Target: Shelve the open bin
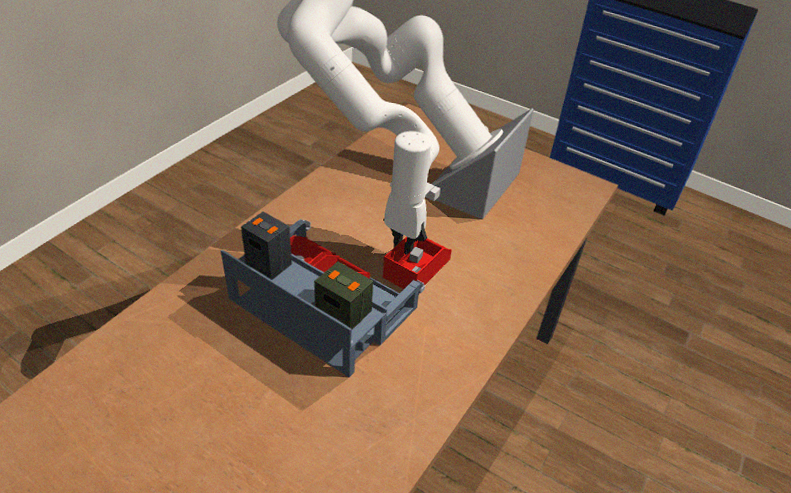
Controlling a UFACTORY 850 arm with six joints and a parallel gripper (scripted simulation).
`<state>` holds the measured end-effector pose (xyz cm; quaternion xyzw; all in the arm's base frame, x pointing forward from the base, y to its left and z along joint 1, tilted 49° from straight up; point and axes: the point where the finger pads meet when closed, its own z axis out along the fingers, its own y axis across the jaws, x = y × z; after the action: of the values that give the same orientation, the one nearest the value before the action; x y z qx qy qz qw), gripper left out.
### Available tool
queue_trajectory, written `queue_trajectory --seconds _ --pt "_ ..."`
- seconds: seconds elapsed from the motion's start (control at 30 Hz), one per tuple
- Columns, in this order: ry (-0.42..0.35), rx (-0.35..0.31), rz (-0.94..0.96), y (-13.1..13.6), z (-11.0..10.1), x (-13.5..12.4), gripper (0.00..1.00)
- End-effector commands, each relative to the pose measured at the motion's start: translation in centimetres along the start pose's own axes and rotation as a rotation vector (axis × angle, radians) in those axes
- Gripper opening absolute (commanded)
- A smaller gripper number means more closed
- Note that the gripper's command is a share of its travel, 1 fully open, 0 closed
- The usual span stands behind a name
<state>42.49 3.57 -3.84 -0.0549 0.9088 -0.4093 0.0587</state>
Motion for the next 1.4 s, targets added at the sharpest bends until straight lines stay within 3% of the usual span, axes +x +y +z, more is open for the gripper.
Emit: queue_trajectory --seconds 0.0,0.2,0.37,0.77,0.93,1.33,1.37 --pt "-0.001 -0.001 0.0 0.0 -0.1 -0.1 0.29" --pt "-0.001 -0.001 0.0 0.0 -0.1 -0.1 0.29" --pt "-0.001 0.0 0.0 0.0 -4.1 -0.1 0.29" --pt "-0.001 0.0 0.0 0.0 -4.1 -0.1 0.29" --pt "-0.001 0.0 0.0 0.0 -9.5 -0.1 0.29" --pt "-0.001 0.0 0.0 0.0 -9.5 -0.1 0.29" --pt "-0.001 -0.001 0.0 0.0 -9.4 0.0 0.34"
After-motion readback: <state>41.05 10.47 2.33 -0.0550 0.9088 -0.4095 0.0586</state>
